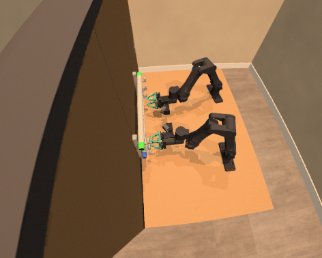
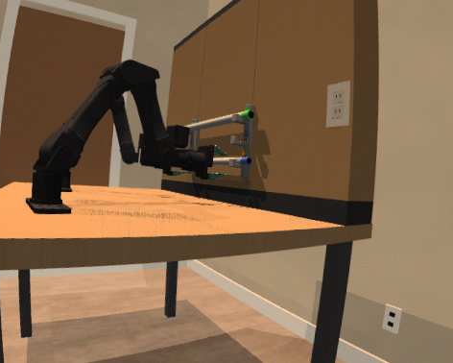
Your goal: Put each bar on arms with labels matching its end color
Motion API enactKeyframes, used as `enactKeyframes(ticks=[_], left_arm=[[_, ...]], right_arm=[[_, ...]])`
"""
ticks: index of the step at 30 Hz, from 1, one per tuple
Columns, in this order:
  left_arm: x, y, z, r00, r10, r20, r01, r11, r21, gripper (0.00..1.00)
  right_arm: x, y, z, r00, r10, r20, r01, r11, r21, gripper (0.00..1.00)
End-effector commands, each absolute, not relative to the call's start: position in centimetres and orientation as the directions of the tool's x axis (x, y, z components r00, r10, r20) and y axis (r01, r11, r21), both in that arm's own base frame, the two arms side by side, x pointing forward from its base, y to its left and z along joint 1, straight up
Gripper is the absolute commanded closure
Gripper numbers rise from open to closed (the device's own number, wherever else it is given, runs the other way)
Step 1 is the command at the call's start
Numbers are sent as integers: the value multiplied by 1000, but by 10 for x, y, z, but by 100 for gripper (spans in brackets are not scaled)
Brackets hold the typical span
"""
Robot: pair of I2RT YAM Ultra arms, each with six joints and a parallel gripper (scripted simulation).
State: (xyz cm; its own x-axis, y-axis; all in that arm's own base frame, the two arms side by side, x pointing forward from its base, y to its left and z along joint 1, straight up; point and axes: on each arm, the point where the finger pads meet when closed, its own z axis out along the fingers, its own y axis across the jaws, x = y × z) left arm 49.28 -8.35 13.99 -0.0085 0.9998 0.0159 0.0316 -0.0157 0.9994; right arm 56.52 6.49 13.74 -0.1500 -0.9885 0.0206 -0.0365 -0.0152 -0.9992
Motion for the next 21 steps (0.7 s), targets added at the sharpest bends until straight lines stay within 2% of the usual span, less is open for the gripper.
enactKeyframes(ticks=[1,21], left_arm=[[506,-81,153,-14,1000,0,1,0,1000,30],[527,-81,153,-14,1000,0,1,0,1000,32]], right_arm=[[578,64,153,-149,-989,-1,2,0,-1000,31],[599,61,153,-149,-989,0,2,0,-1000,33]])
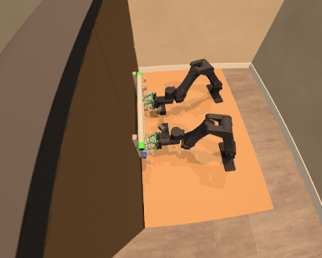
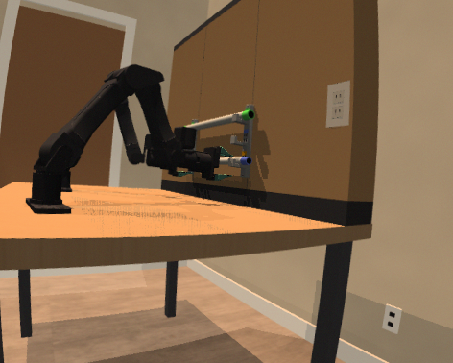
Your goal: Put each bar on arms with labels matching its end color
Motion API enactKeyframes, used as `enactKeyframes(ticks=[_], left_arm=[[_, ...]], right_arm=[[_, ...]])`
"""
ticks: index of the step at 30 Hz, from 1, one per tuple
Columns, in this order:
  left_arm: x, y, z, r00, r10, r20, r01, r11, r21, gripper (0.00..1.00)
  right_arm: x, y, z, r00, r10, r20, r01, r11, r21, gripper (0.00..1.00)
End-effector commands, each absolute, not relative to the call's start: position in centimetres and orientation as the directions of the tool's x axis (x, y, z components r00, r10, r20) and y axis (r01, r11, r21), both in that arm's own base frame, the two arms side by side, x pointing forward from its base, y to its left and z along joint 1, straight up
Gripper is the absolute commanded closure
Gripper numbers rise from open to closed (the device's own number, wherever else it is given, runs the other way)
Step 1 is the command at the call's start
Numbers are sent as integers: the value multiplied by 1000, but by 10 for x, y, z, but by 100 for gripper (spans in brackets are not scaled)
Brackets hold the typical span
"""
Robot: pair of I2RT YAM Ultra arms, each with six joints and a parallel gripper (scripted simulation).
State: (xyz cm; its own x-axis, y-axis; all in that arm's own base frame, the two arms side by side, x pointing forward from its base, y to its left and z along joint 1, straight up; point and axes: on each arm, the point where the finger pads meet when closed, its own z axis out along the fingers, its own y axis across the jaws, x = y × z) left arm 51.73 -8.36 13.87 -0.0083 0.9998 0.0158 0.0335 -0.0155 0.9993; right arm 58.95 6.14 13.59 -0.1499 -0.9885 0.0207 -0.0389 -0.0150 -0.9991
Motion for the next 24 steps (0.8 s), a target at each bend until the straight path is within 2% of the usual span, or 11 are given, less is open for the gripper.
enactKeyframes(ticks=[1,24], left_arm=[[527,-81,153,-14,1000,0,1,0,1000,33],[527,-81,153,-14,1000,0,0,0,1000,65]], right_arm=[[599,61,153,-149,-989,0,2,0,-1000,34],[599,61,153,-149,-989,0,1,0,-1000,66]])
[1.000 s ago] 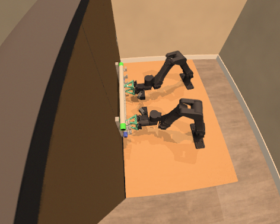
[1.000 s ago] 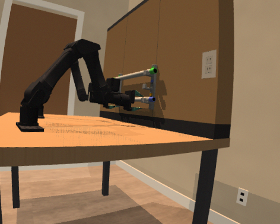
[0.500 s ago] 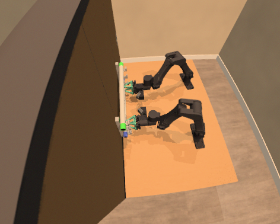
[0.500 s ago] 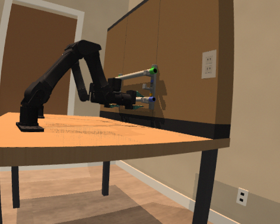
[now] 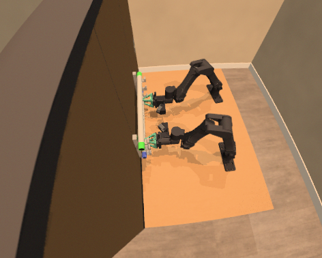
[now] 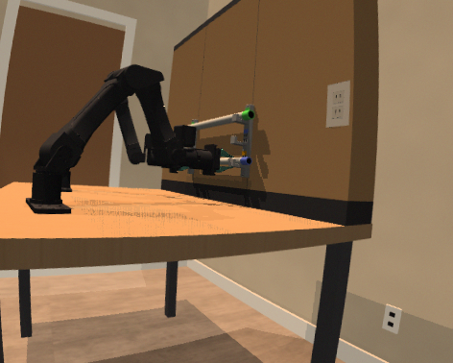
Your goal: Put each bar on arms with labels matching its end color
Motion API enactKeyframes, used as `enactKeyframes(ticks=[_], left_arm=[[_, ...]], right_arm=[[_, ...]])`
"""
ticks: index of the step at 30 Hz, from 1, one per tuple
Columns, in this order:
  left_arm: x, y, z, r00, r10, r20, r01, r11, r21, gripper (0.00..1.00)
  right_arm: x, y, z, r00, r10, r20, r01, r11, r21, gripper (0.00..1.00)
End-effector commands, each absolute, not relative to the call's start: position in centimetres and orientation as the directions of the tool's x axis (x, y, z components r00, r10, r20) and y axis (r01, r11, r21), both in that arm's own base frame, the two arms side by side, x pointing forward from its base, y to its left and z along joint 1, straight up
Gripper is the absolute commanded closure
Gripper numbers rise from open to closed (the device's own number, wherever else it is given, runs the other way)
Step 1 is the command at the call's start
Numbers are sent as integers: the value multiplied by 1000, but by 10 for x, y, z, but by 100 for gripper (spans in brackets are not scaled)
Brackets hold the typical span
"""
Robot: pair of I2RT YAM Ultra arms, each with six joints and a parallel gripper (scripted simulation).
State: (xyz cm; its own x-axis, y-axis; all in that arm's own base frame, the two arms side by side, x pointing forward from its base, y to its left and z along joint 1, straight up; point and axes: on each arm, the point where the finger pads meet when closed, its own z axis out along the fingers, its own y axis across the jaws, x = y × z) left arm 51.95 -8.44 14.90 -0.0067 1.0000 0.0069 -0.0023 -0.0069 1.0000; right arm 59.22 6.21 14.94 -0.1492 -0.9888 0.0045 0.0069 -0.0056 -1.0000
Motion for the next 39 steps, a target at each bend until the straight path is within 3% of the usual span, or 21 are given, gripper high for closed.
enactKeyframes(ticks=[1,24,39], left_arm=[[527,-81,153,-14,1000,0,0,0,1000,67],[527,-81,154,-14,1000,-1,-2,1,1000,100],[523,-81,153,-14,1000,0,-1,0,1000,100]], right_arm=[[599,61,153,-149,-989,0,1,0,-1000,68],[599,61,154,-149,-989,0,1,0,-1000,100],[595,61,153,-149,-989,0,1,0,-1000,100]])
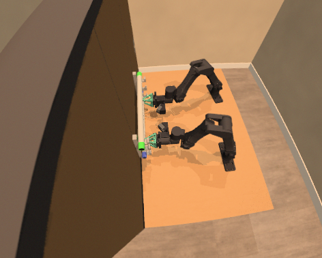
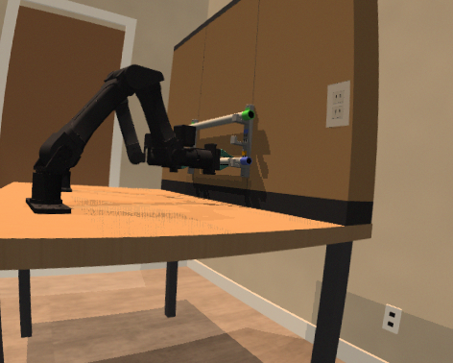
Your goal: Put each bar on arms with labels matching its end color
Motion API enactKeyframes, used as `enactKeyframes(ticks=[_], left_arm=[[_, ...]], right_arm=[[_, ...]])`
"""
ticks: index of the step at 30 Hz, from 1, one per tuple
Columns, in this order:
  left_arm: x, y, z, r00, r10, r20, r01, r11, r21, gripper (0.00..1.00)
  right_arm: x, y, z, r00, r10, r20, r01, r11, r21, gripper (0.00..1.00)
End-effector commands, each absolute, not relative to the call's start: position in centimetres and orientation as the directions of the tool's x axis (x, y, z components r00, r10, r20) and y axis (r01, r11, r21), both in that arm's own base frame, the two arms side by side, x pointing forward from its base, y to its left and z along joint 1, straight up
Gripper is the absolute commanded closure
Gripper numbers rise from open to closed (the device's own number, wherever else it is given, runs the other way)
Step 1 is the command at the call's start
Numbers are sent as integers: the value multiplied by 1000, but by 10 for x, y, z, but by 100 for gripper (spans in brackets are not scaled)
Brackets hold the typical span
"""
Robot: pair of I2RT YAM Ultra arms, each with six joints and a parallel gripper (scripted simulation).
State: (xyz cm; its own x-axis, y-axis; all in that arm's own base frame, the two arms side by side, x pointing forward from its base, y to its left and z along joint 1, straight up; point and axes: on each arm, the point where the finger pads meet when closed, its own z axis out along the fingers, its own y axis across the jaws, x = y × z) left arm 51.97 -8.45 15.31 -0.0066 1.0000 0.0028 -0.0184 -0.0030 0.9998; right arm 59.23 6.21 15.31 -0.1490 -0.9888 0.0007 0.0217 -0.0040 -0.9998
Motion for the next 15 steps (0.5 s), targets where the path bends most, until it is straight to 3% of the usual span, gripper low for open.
enactKeyframes(ticks=[1,15], left_arm=[[523,-81,153,-14,1000,0,-1,0,1000,100],[520,-81,153,-14,1000,0,-1,0,1000,100]], right_arm=[[595,61,153,-149,-989,0,1,0,-1000,100],[591,62,153,-149,-989,0,1,0,-1000,100]])
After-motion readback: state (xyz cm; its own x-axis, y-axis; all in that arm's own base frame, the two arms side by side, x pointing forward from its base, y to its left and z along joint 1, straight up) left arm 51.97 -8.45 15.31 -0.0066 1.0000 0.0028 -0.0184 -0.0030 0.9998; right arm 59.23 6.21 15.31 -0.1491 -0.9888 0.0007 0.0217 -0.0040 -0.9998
